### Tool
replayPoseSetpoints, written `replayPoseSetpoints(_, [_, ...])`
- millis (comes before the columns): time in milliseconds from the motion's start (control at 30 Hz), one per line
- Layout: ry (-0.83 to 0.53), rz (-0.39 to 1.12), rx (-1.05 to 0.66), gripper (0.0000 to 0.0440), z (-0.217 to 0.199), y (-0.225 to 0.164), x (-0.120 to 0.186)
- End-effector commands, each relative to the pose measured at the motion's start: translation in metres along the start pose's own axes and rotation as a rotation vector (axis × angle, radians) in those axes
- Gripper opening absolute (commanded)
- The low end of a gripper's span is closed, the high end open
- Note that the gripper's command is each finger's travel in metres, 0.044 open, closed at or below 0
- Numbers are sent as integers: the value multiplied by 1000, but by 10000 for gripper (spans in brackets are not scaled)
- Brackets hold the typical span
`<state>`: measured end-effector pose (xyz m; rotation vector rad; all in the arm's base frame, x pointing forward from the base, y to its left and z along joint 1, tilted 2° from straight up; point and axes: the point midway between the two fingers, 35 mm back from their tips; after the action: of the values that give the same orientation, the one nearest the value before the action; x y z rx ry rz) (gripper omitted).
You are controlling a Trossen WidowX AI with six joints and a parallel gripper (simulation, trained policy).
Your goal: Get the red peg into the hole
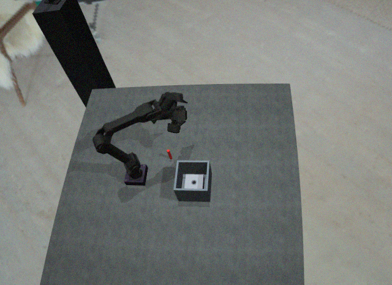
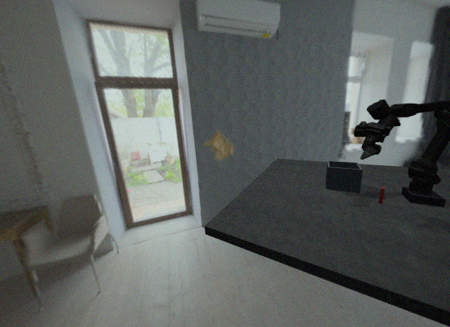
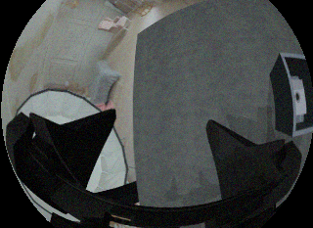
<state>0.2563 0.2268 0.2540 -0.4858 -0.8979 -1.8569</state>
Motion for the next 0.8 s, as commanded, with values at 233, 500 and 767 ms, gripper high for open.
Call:
replayPoseSetpoints(233, [-180, 115, -283, 440, -55, -25, -3])
replayPoseSetpoints(500, [-335, 195, -501, 440, -88, -53, -1])
replayPoseSetpoints(767, [-513, 261, -697, 436, -114, -85, 6])
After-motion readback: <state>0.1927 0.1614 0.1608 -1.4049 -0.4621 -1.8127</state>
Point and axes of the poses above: the point midway between the two fingers, 35 mm back from their tips, its own x axis back along the fingers, its own z axis across the jaws, y = z × x, and after that the axes turned 9 degrees about x, right-handed
